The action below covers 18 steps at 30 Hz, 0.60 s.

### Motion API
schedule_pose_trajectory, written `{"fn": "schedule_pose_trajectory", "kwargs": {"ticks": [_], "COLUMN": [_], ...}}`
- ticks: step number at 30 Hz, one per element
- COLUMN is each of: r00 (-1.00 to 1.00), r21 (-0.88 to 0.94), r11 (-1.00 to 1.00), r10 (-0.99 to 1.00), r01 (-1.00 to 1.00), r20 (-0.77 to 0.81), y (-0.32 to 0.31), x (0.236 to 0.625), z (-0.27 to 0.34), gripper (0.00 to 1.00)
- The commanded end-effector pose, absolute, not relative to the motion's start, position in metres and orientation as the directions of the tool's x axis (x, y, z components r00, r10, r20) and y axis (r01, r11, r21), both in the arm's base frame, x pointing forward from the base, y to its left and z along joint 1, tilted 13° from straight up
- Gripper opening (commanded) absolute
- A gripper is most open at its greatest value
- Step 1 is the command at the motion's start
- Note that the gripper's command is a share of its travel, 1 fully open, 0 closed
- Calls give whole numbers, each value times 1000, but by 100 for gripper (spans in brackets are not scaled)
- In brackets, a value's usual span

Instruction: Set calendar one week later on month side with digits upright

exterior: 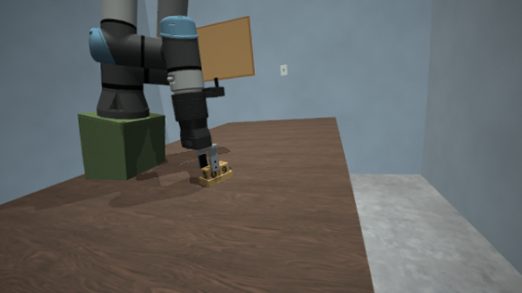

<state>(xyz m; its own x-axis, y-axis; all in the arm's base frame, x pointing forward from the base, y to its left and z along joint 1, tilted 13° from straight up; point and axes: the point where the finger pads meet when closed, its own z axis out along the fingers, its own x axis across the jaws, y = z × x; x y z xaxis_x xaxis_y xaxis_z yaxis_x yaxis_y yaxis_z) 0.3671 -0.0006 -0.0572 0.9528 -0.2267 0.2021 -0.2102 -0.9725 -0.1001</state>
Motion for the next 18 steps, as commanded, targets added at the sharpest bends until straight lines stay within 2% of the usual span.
{"fn": "schedule_pose_trajectory", "kwargs": {"ticks": [1, 18], "r00": [953, 953], "r21": [-100, -100], "r11": [-973, -973], "r10": [-227, -227], "r01": [-210, -210], "r20": [203, 203], "y": [0, 0], "x": [369, 371], "z": [-67, -75], "gripper": [90, 90]}}
